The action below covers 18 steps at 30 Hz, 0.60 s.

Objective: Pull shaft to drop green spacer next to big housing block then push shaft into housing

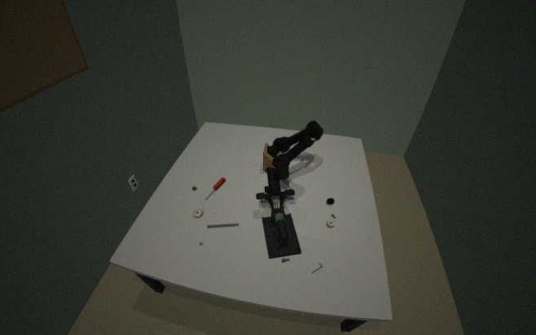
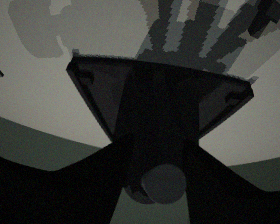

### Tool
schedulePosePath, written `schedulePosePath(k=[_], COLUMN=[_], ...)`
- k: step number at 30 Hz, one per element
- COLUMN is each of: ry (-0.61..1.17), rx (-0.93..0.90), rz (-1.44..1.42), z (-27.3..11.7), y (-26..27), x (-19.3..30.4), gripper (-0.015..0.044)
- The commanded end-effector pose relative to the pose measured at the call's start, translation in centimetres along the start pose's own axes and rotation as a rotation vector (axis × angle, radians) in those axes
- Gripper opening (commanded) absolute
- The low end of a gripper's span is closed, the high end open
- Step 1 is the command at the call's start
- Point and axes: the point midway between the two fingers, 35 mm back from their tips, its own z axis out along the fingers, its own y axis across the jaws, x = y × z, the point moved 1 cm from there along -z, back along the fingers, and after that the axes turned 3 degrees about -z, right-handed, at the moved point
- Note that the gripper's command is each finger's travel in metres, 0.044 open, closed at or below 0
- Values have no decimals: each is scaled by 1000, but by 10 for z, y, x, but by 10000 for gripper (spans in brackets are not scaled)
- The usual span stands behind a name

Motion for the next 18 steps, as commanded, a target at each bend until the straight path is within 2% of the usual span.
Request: schedulePosePath(k=[1,2,5,18], ry=[0,0,0,-1], rx=[0,0,0,-3], rz=[0,0,0,3], z=[0,0,0,-6], y=[0,0,0,0], x=[0,0,0,-6], gripper=[46,20,0,0])
